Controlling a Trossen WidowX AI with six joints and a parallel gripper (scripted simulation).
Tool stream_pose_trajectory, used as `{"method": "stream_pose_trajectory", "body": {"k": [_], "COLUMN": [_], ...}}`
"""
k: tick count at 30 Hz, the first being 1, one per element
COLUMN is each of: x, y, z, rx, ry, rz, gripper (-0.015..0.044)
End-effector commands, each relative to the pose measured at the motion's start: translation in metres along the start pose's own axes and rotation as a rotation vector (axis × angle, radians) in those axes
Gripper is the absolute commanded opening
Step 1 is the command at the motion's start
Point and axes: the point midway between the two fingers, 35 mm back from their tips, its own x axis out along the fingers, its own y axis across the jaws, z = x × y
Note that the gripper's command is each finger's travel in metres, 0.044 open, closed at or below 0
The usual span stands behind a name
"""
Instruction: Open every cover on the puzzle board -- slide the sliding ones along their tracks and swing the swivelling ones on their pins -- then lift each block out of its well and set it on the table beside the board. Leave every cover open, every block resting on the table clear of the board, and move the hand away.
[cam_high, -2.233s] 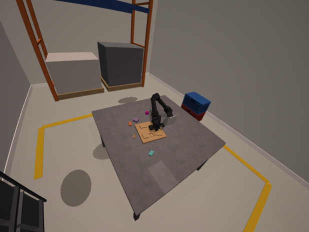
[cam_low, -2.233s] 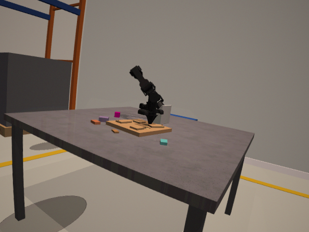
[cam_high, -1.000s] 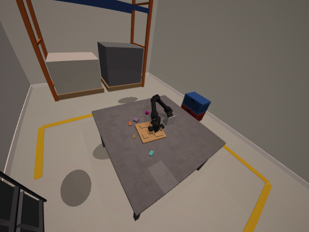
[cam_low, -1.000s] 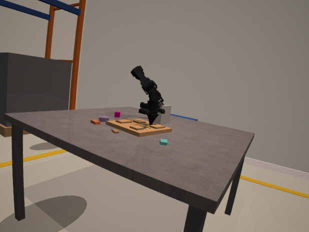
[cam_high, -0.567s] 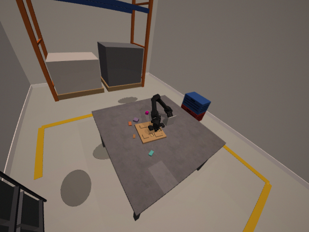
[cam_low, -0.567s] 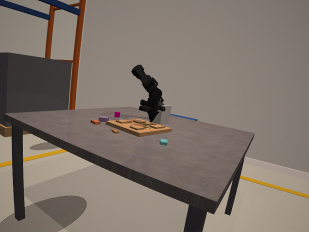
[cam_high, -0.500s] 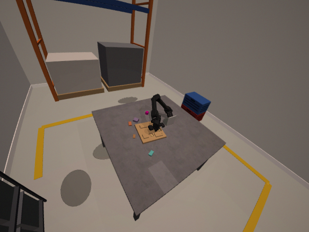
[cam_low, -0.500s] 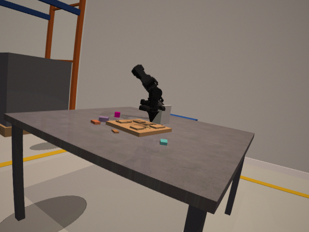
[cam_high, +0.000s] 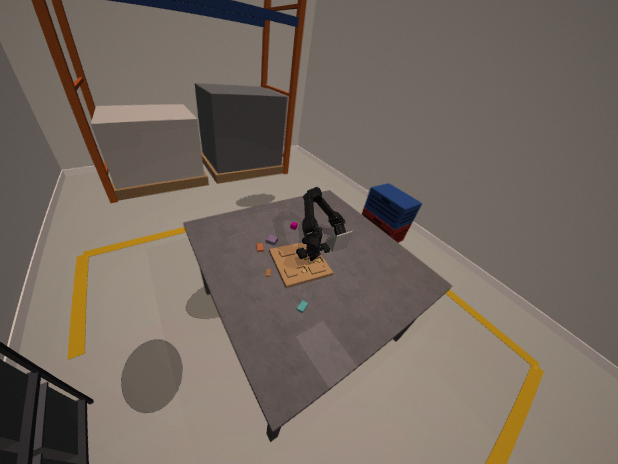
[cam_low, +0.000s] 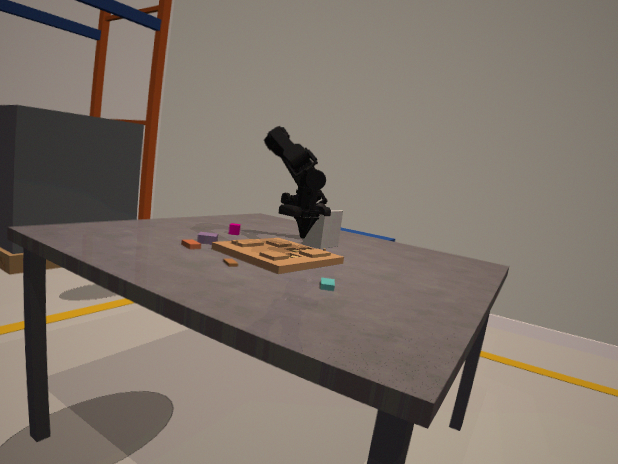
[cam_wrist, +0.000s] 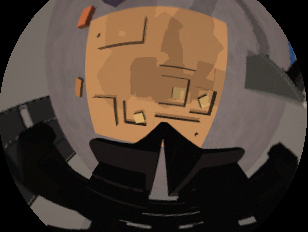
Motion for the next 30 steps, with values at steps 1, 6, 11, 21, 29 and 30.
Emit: {"method": "stream_pose_trajectory", "body": {"k": [1,6,11,21,29,30], "x": [-0.001,-0.004,-0.007,-0.011,-0.012,-0.012], "y": [0.007,0.02,0.032,0.048,0.055,0.056], "z": [0.011,0.035,0.06,0.115,0.161,0.167], "rx": [-0.1,-0.332,-0.563,-1.023,-1.39,-1.435], "ry": [0.002,0.008,0.01,0.007,-0.001,-0.002], "rz": [-0.002,0.0,0.002,0.004,-0.002,-0.003], "gripper": [0.0,0.0,0.0,0.0,0.0,0.0]}}
